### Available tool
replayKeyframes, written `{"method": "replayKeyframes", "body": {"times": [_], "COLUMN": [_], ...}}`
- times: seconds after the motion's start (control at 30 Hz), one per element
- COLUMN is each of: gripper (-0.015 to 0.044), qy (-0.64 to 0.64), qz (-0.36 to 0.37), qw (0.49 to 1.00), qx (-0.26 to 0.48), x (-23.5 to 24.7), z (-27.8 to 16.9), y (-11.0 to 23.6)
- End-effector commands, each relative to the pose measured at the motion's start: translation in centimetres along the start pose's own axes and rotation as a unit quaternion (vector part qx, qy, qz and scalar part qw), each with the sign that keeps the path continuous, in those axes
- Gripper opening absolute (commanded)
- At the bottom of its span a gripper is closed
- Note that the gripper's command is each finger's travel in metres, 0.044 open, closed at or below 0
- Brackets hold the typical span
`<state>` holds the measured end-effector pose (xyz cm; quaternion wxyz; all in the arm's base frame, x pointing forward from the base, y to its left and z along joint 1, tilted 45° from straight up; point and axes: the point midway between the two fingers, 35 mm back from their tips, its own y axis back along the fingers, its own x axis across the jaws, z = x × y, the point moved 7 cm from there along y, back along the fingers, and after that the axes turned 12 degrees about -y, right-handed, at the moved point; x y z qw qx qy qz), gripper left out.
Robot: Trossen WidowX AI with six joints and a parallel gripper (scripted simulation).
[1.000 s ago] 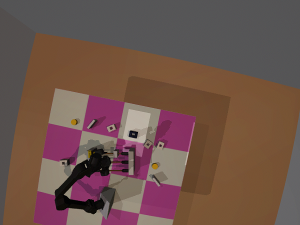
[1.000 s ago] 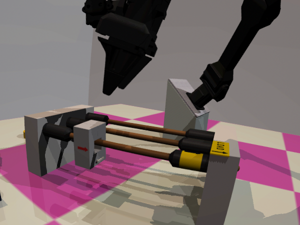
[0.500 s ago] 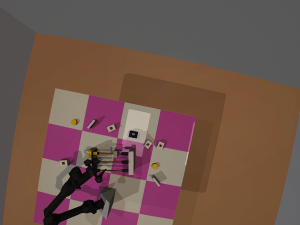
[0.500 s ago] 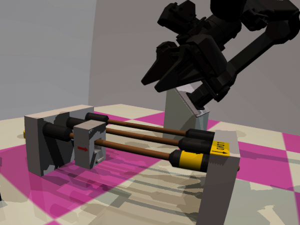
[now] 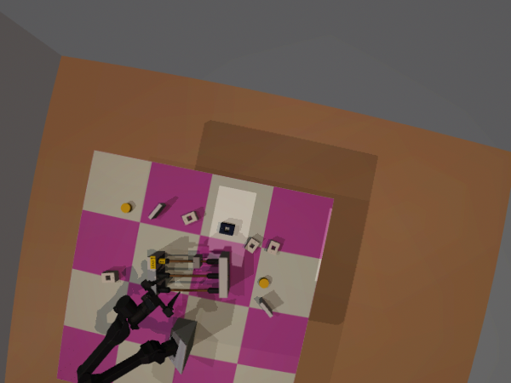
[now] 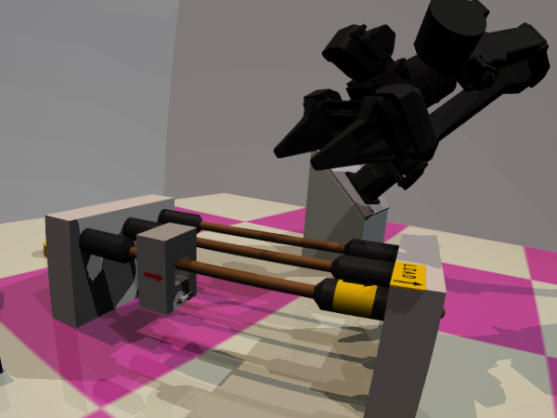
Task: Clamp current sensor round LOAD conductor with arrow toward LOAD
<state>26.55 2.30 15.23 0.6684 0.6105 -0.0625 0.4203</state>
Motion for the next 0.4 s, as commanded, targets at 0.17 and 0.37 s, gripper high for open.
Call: {"method": "replayKeyframes", "body": {"times": [0.17,0.37], "gripper": [0.044,0.044], "qy": [0.001,-0.008], "qz": [0.002,-0.023], "qw": [1.0,0.999], "qx": [0.002,0.028], "x": [0.1,0.7], "z": [0.0,0.5], "y": [0.0,-0.5]}}
